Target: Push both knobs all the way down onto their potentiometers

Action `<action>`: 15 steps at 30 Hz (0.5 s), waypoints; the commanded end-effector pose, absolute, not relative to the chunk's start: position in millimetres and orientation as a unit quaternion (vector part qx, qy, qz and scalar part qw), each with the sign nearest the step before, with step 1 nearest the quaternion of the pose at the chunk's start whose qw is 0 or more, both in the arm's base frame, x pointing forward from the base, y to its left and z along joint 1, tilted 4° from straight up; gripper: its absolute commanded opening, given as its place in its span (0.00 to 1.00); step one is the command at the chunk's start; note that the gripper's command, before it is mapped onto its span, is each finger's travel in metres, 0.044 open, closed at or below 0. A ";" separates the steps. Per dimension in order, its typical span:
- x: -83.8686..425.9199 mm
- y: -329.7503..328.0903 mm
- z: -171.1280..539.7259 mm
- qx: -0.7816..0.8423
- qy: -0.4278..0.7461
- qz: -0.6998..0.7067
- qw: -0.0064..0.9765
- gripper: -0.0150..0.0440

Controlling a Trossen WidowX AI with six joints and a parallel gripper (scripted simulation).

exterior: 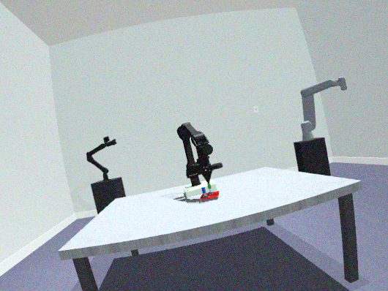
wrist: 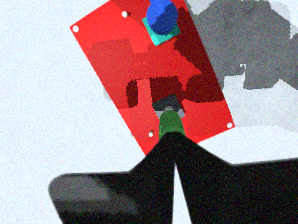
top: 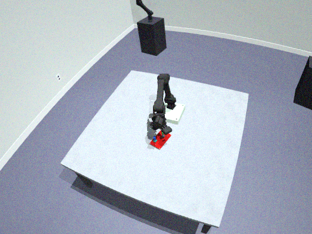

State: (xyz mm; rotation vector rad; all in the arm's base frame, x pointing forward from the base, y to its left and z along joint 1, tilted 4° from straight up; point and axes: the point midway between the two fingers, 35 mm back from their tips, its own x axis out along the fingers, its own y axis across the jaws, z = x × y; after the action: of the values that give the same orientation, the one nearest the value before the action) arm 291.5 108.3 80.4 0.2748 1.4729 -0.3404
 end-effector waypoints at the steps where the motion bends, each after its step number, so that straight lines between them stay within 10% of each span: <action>1: 292.8 108.3 71.6 0.123 0.668 -0.153 0.718 0.25; 15: 293.1 108.1 67.6 0.123 0.668 -0.153 0.718 0.25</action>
State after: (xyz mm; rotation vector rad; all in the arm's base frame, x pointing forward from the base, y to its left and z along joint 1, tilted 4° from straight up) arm 291.2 108.1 78.9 0.2770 1.4689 -0.3376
